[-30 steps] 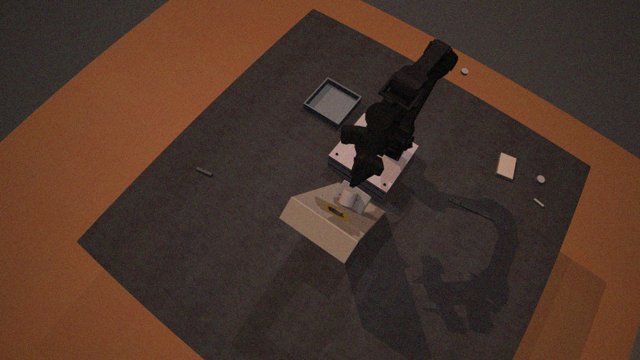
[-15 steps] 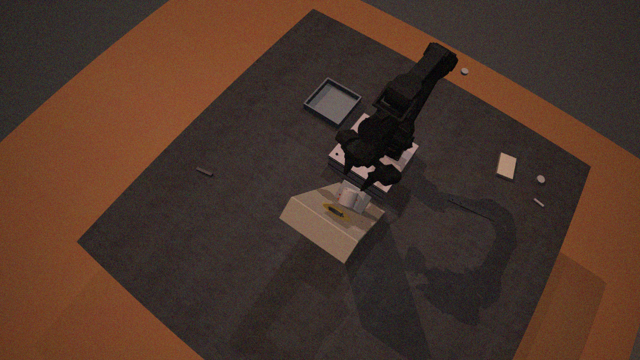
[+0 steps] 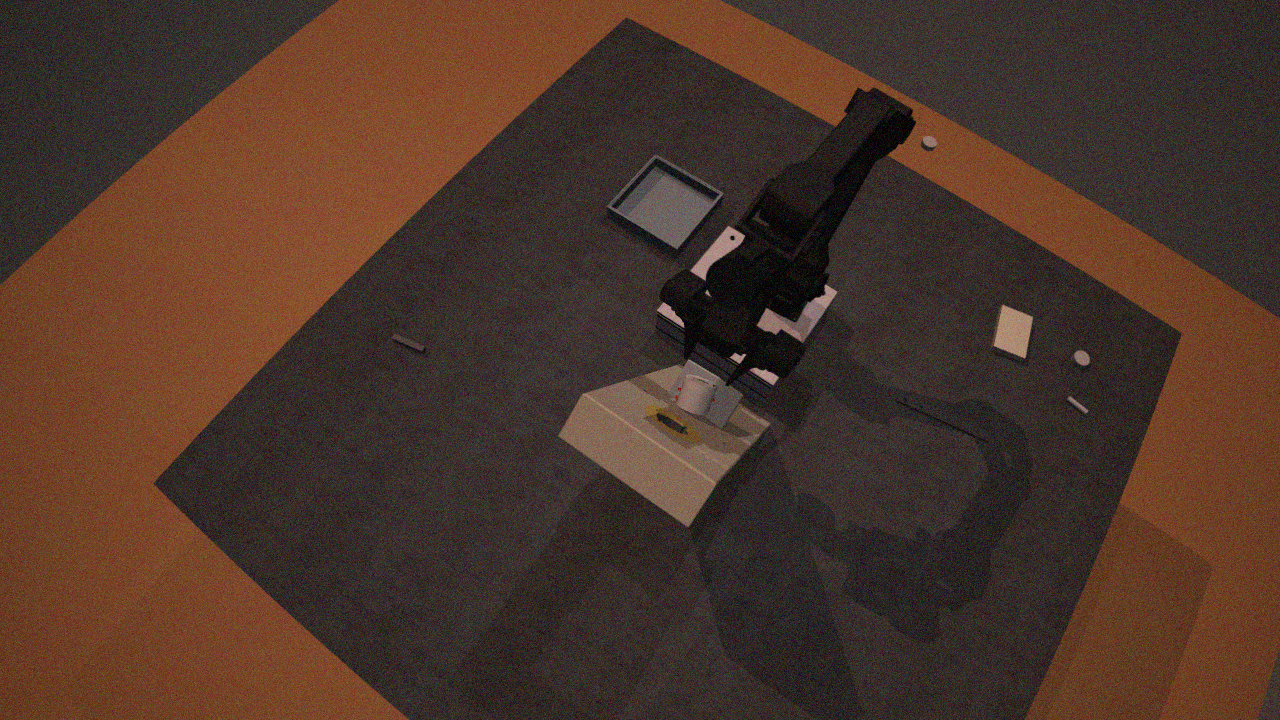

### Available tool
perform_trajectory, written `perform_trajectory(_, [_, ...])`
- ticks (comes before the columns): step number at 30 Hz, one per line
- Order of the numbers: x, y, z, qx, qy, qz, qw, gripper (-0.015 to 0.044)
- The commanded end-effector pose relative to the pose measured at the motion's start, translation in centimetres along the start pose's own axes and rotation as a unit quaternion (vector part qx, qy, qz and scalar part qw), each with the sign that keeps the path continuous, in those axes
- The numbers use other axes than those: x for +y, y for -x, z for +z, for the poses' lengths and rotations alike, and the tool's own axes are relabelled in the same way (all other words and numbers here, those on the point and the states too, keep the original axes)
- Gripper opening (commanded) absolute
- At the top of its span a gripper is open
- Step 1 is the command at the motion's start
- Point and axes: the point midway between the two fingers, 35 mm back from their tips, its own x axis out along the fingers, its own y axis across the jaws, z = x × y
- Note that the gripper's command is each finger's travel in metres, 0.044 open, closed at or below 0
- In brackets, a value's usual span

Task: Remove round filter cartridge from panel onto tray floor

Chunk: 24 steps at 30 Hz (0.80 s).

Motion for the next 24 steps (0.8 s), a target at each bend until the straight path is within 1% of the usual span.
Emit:
perform_trajectory(1, [0.1, -0.8, -0.1, 0.002, 0.004, 0.002, 1.0, 0.0305])
perform_trajectory(21, [0.1, -3.9, -0.2, 0.001, 0.004, 0.002, 1.0, 0.0305])
perform_trajectory(24, [0.0, -3.6, -0.1, 0.001, 0.003, 0.001, 1.0, 0.0298])
